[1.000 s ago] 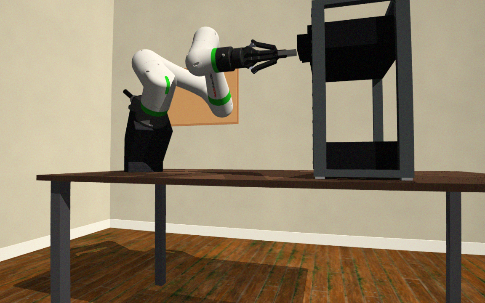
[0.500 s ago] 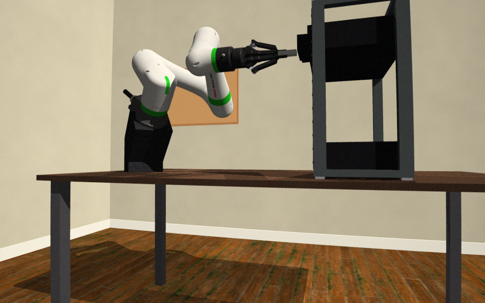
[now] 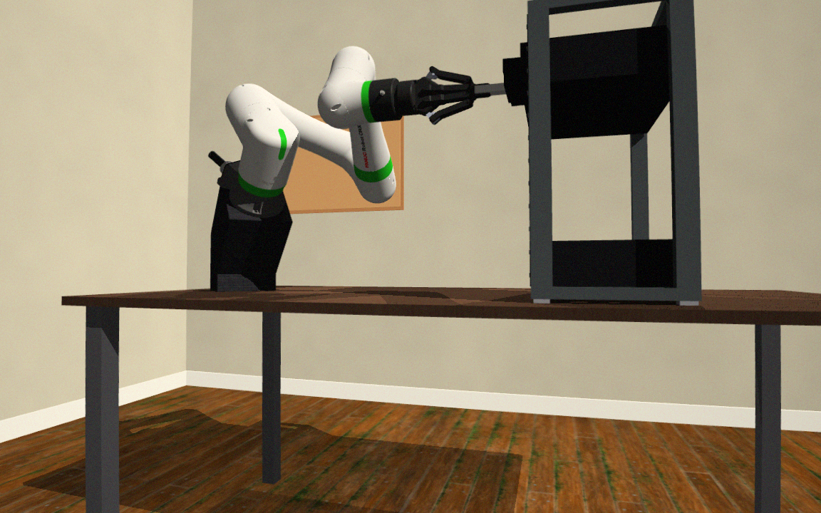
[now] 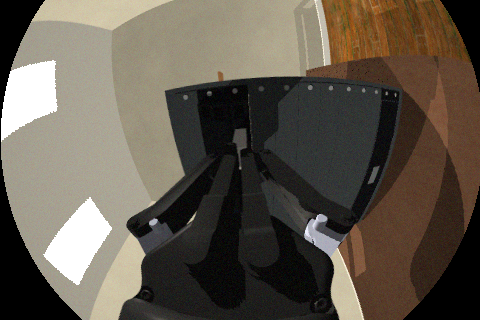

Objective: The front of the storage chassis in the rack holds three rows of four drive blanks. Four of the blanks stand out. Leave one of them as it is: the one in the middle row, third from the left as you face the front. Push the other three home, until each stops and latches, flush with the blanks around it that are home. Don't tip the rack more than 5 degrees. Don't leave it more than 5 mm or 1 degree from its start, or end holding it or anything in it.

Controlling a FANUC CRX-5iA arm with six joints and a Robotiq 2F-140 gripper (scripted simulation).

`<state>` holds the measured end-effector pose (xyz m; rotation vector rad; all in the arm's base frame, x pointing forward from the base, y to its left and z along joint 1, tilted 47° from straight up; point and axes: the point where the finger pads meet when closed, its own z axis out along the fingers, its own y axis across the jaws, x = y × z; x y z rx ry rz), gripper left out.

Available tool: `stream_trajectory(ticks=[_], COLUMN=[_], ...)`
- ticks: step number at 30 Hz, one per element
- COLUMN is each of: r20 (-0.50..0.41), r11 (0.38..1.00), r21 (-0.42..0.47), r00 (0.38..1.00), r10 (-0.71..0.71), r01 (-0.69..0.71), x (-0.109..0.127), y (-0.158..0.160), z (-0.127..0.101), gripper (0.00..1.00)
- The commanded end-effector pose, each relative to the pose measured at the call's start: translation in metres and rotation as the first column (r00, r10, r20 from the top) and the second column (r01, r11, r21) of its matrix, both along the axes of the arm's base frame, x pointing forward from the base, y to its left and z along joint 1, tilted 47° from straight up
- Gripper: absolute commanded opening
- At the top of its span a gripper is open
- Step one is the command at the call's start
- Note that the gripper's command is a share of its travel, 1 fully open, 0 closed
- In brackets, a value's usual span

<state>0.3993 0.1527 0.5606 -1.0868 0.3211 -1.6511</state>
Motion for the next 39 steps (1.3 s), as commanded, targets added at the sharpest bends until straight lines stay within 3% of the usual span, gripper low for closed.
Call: stream_trajectory(ticks=[1, 39], r20=[0.000, 0.000], r11=[1.000, 1.000], r21=[-0.001, -0.001], r00=[1.000, 1.000], r10=[-0.001, -0.001], r01=[0.001, 0.001], x=[0.000, 0.016], y=[0.000, 0.006], z=[0.000, 0.011], gripper=[0.00, 0.00])
